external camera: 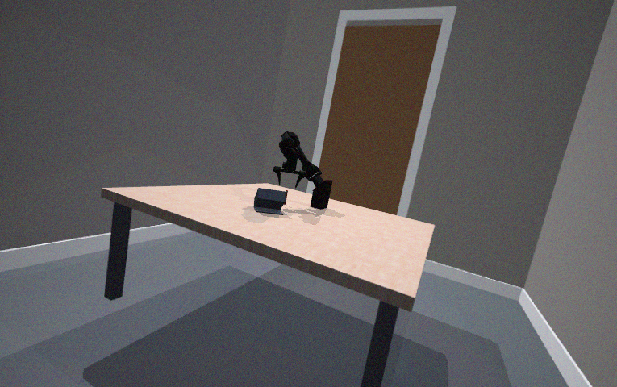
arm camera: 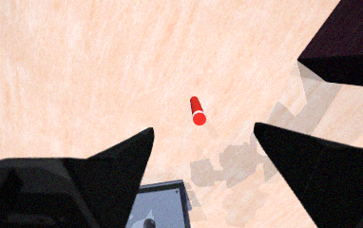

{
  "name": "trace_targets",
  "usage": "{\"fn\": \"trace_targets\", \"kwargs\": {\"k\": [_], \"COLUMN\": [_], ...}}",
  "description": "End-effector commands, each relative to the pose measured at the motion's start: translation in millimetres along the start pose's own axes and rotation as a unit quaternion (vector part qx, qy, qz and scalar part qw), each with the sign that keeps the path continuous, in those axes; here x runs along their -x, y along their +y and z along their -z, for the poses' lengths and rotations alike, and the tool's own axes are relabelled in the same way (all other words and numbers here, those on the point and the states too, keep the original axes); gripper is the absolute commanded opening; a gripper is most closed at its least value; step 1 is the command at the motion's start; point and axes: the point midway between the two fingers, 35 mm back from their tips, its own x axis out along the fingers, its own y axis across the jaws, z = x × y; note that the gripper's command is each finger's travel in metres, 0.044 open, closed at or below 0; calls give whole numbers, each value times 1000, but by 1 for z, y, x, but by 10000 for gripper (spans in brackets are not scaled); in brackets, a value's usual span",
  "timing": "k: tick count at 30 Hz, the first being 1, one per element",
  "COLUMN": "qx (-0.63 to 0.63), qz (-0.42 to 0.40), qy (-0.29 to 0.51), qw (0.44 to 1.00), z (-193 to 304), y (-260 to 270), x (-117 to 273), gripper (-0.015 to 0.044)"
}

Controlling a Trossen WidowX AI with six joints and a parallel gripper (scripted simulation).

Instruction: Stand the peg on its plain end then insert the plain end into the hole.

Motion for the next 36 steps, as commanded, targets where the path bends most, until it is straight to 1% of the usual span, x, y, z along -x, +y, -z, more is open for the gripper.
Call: {"fn": "trace_targets", "kwargs": {"k": [1, 4, 13, 36], "qx": [-55, -85, -88, -88], "qz": [-2, -2, -2, 1], "qy": [0, 0, 1, 3], "qw": [998, 996, 996, 996], "z": [0, 0, 1, 3], "y": [1, 1, 1, 0], "x": [-1, -1, -4, -41], "gripper": [440, 440, 440, 440]}}
